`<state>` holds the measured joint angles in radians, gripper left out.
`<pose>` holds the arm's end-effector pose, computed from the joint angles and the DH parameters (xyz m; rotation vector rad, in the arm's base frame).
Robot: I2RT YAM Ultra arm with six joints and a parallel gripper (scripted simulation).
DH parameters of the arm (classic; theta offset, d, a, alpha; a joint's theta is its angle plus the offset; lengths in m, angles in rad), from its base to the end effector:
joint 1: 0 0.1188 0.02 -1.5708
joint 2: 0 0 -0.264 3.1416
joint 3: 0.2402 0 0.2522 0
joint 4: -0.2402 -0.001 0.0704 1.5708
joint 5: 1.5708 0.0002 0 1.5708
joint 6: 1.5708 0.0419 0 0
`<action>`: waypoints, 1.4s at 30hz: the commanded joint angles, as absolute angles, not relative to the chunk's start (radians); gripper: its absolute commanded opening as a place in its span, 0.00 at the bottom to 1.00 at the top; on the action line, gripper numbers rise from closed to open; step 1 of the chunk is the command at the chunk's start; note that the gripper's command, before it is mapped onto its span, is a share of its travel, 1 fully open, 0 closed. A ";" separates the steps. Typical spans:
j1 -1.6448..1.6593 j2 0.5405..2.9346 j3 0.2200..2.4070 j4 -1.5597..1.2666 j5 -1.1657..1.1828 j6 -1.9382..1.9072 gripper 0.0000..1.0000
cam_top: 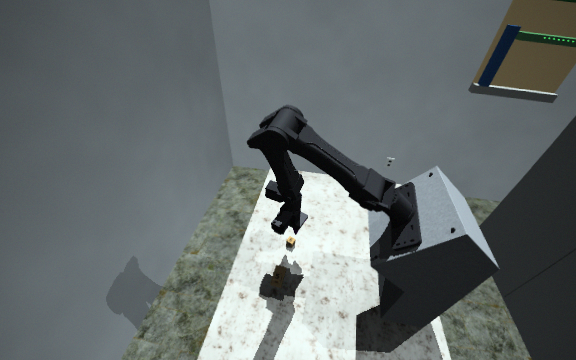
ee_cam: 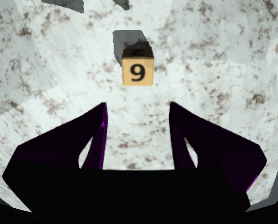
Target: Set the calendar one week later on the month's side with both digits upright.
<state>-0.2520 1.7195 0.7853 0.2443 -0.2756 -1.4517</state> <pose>0.3307 -0.0723 0.1480 -1.4206 1.8113 -0.6049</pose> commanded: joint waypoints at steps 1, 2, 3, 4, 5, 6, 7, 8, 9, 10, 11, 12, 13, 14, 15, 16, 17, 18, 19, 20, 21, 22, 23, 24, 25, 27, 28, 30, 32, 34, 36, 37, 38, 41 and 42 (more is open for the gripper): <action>-0.253 1.715 0.785 0.246 -0.276 -1.453 0.45; -0.253 1.715 0.785 0.246 -0.276 -1.453 0.45; -0.253 1.715 0.785 0.246 -0.276 -1.453 0.45; -0.253 1.715 0.785 0.246 -0.276 -1.453 0.45; -0.253 1.715 0.785 0.246 -0.276 -1.453 0.45; -0.253 1.715 0.785 0.246 -0.276 -1.453 0.45; -0.253 1.715 0.785 0.246 -0.276 -1.453 0.45; -0.253 1.715 0.785 0.247 -0.276 -1.453 0.45; -0.253 1.716 0.785 0.247 -0.276 -1.452 0.45; -0.253 1.716 0.785 0.247 -0.276 -1.452 0.45; -0.253 1.717 0.786 0.248 -0.276 -1.452 0.45; -0.252 1.719 0.786 0.249 -0.275 -1.452 0.45; -0.252 1.719 0.786 0.249 -0.275 -1.452 0.45; -0.252 1.719 0.786 0.249 -0.275 -1.452 0.45; -0.252 1.720 0.787 0.249 -0.275 -1.452 0.45; -0.252 1.722 0.788 0.251 -0.275 -1.452 0.45; -0.251 1.724 0.789 0.252 -0.275 -1.452 0.45; -0.251 1.727 0.790 0.253 -0.274 -1.451 0.45; -0.250 1.730 0.792 0.255 -0.274 -1.451 0.45; -0.250 1.733 0.793 0.257 -0.273 -1.451 0.45; -0.249 1.737 0.795 0.259 -0.273 -1.450 0.45; -0.248 1.741 0.797 0.261 -0.272 -1.450 0.45; -0.247 1.745 0.799 0.263 -0.272 -1.449 0.45; -0.247 1.750 0.801 0.266 -0.271 -1.448 0.45; -0.246 1.755 0.803 0.269 -0.270 -1.448 0.45; -0.244 1.765 0.809 0.274 -0.269 -1.447 0.45; -0.242 1.771 0.812 0.277 -0.268 -1.446 0.45; -0.241 1.777 0.815 0.280 -0.267 -1.445 0.45; -0.240 1.783 0.818 0.284 -0.266 -1.444 0.45; -0.238 1.796 0.824 0.290 -0.264 -1.443 0.45; -0.236 1.809 0.831 0.297 -0.262 -1.441 0.45; -0.234 1.816 0.835 0.300 -0.261 -1.440 0.45; -0.233 1.822 0.839 0.303 -0.261 -1.440 0.45; -0.230 1.842 0.850 0.312 -0.258 -1.437 0.45; -0.228 1.849 0.854 0.315 -0.257 -1.437 0.45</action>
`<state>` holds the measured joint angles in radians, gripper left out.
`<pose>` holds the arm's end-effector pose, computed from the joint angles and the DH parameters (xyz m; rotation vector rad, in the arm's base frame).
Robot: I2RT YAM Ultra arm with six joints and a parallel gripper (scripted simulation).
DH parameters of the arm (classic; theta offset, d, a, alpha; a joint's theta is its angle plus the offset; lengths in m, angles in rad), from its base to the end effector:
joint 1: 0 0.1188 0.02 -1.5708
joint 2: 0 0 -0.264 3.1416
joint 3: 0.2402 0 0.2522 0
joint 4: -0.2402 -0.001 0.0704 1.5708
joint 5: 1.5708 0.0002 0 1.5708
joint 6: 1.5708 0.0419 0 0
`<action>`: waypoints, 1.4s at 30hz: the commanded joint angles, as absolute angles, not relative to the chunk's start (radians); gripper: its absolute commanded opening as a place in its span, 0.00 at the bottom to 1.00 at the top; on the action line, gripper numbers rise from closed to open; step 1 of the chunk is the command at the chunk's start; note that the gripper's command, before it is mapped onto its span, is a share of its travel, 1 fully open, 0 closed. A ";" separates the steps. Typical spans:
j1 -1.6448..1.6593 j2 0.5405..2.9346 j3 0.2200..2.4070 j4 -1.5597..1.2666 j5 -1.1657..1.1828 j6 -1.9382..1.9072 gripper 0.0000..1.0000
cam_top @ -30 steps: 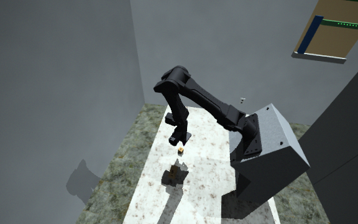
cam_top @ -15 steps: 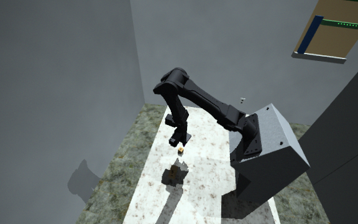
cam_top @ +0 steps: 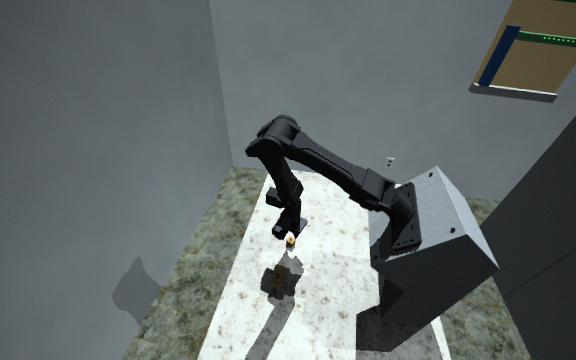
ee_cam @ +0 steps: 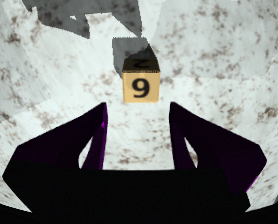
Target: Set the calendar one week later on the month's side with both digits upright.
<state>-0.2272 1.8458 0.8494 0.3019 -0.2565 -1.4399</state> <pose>0.3536 -0.0698 0.1287 -1.4284 1.8153 -0.5999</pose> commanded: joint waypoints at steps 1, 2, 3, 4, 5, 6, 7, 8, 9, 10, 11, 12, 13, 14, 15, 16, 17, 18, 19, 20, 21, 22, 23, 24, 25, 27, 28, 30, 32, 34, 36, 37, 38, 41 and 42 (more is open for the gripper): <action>-0.227 1.855 0.858 0.318 -0.256 -1.436 0.45; -0.226 1.862 0.861 0.321 -0.255 -1.435 0.45; -0.225 1.868 0.865 0.324 -0.254 -1.434 0.45; -0.224 1.874 0.868 0.326 -0.254 -1.434 0.45; -0.224 1.874 0.868 0.326 -0.254 -1.434 0.45; -0.224 1.874 0.868 0.326 -0.254 -1.434 0.45; -0.223 1.879 0.872 0.328 -0.253 -1.433 0.45; -0.222 1.885 0.875 0.331 -0.252 -1.432 0.45; -0.221 1.890 0.878 0.333 -0.251 -1.432 0.45; -0.220 1.895 0.882 0.335 -0.251 -1.431 0.45; -0.220 1.899 0.884 0.337 -0.250 -1.431 0.45; -0.219 1.904 0.887 0.338 -0.250 -1.430 0.45; -0.218 1.908 0.890 0.340 -0.249 -1.430 0.45; -0.218 1.911 0.892 0.341 -0.249 -1.429 0.45; -0.217 1.915 0.894 0.343 -0.248 -1.429 0.45; -0.217 1.918 0.896 0.344 -0.248 -1.429 0.45; -0.216 1.920 0.898 0.345 -0.247 -1.429 0.45; -0.216 1.922 0.899 0.345 -0.247 -1.428 0.45; -0.215 1.924 0.900 0.346 -0.247 -1.428 0.45; -0.215 1.926 0.901 0.347 -0.247 -1.428 0.45; -0.215 1.927 0.902 0.347 -0.247 -1.428 0.45; -0.215 1.927 0.902 0.347 -0.247 -1.428 0.45; -0.215 1.927 0.902 0.347 -0.247 -1.428 0.45; -0.215 1.928 0.903 0.348 -0.246 -1.428 0.45; -0.215 1.929 0.903 0.348 -0.246 -1.428 0.45; -0.215 1.930 0.904 0.348 -0.246 -1.427 0.45; -0.215 1.930 0.904 0.348 -0.246 -1.427 0.45; -0.215 1.930 0.904 0.348 -0.246 -1.427 0.45; -0.215 1.930 0.904 0.348 -0.246 -1.427 0.45; -0.215 1.930 0.904 0.348 -0.246 -1.427 0.45; -0.215 1.930 0.904 0.348 -0.246 -1.427 0.45; -0.215 1.930 0.904 0.348 -0.246 -1.427 0.45; -0.215 1.930 0.904 0.348 -0.246 -1.427 0.45; -0.215 1.930 0.904 0.348 -0.246 -1.427 0.45; -0.215 1.930 0.904 0.348 -0.246 -1.427 0.45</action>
